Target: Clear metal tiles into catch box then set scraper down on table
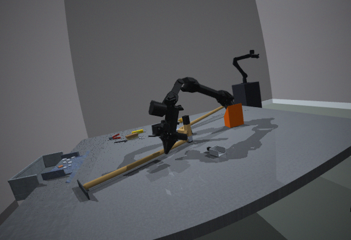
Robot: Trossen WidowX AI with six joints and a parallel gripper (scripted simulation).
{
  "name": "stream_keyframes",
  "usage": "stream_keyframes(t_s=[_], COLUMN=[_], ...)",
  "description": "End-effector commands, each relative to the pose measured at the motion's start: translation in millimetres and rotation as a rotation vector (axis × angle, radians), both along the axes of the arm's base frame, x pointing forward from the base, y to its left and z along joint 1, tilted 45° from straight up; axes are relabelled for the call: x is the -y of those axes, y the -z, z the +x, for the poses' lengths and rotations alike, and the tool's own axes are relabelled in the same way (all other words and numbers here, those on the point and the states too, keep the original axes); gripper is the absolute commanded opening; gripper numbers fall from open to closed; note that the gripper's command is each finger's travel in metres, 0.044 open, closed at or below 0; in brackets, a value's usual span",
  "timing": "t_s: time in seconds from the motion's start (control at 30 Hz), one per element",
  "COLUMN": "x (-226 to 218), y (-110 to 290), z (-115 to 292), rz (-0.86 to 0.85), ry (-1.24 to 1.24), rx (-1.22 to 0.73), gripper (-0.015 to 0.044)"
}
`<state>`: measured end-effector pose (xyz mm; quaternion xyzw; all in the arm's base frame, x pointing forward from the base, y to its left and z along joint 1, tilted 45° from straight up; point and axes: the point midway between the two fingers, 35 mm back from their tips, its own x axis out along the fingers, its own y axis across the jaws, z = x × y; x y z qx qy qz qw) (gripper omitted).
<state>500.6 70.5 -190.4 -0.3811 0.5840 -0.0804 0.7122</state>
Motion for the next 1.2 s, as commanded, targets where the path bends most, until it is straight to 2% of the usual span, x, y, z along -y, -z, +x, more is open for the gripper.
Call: stream_keyframes(t_s=[0.0, 1.17], x=[7.6, 30.8], y=[7.7, -4.0], z=[-3.3, 8.6], rz=[0.000, 0.000], ry=[-0.004, -0.004], rx=[-0.007, -0.008], gripper=[0.0000, 0.0000])
